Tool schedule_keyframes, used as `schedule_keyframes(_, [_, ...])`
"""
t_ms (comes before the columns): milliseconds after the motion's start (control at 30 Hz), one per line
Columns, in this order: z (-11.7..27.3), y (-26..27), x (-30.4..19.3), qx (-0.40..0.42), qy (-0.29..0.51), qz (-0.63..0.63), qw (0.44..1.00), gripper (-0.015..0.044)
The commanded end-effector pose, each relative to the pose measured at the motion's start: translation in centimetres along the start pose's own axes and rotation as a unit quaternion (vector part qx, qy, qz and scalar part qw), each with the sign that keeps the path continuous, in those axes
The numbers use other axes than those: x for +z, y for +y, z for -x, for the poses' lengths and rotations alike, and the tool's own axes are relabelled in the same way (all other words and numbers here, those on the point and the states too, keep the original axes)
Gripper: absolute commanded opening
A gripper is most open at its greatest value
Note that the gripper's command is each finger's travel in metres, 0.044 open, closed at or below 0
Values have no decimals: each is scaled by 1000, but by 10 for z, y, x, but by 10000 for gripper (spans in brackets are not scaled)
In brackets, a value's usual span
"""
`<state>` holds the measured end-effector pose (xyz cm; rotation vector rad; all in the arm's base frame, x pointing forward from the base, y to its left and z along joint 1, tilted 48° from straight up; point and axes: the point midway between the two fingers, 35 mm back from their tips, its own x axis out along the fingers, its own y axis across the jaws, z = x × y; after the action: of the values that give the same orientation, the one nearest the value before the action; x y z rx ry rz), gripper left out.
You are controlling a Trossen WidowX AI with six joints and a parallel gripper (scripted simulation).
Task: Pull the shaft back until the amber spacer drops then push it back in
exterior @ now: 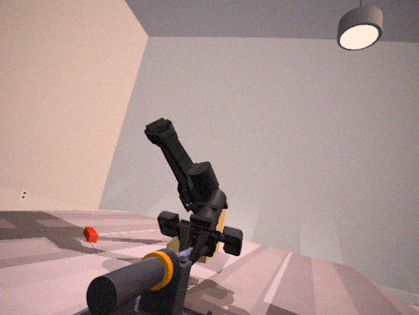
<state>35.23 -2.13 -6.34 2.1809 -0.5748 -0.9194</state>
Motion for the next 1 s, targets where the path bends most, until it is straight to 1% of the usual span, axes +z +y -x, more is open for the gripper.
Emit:
schedule_keyframes(0, [1,0,1,1,0,-3,1000,0])
schedule_keyframes(967, [3,0,3,1,0,-3,1000,0])
